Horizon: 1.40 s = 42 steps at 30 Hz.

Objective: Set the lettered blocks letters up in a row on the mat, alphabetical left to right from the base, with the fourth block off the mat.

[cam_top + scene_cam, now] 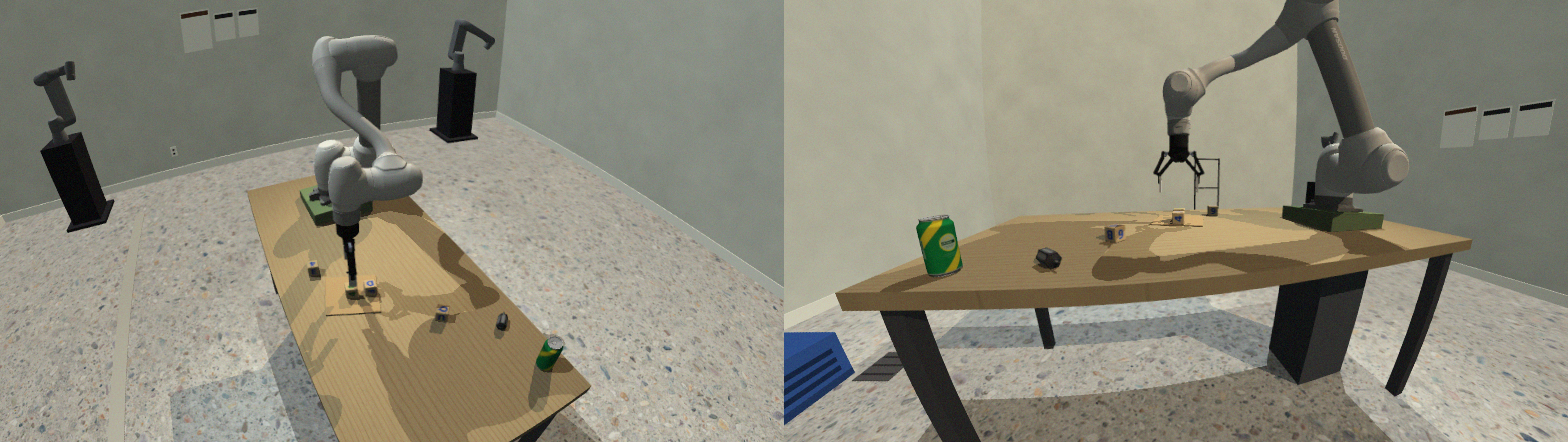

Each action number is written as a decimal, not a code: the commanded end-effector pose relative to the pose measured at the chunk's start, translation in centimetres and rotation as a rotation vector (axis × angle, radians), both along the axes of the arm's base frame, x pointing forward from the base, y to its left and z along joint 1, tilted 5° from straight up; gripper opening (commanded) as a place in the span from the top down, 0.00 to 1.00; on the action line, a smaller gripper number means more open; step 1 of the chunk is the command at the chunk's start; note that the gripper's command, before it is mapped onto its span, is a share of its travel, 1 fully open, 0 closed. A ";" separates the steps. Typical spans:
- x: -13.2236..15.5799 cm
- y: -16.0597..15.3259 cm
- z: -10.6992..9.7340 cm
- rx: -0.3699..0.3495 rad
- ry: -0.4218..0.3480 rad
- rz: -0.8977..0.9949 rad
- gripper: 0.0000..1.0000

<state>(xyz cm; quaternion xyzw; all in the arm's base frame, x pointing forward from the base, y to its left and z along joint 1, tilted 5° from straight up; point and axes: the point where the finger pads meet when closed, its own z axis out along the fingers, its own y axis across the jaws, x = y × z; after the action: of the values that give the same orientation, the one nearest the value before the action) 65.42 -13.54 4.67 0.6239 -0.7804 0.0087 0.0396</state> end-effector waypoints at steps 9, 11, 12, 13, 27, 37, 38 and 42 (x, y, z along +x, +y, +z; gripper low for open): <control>3.7 2.3 0.1 -0.013 -0.018 -0.254 0.00; 4.5 2.8 0.1 -0.016 -0.021 -0.310 0.00; 4.9 3.1 0.1 -0.017 -0.023 -0.338 0.00; 5.2 3.4 0.1 -0.019 -0.025 -0.365 0.00; 10.2 7.4 0.0 -0.037 -0.048 -0.737 0.00; 13.4 10.6 -0.2 -0.050 -0.065 -0.999 0.00; 13.7 10.9 -0.2 -0.052 -0.067 -1.026 0.00; 15.0 12.4 -0.4 -0.057 -0.074 -1.137 0.00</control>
<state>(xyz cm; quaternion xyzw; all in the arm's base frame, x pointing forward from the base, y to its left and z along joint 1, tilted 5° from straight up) 79.11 -2.47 4.32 0.1588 -0.9867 0.0234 0.0272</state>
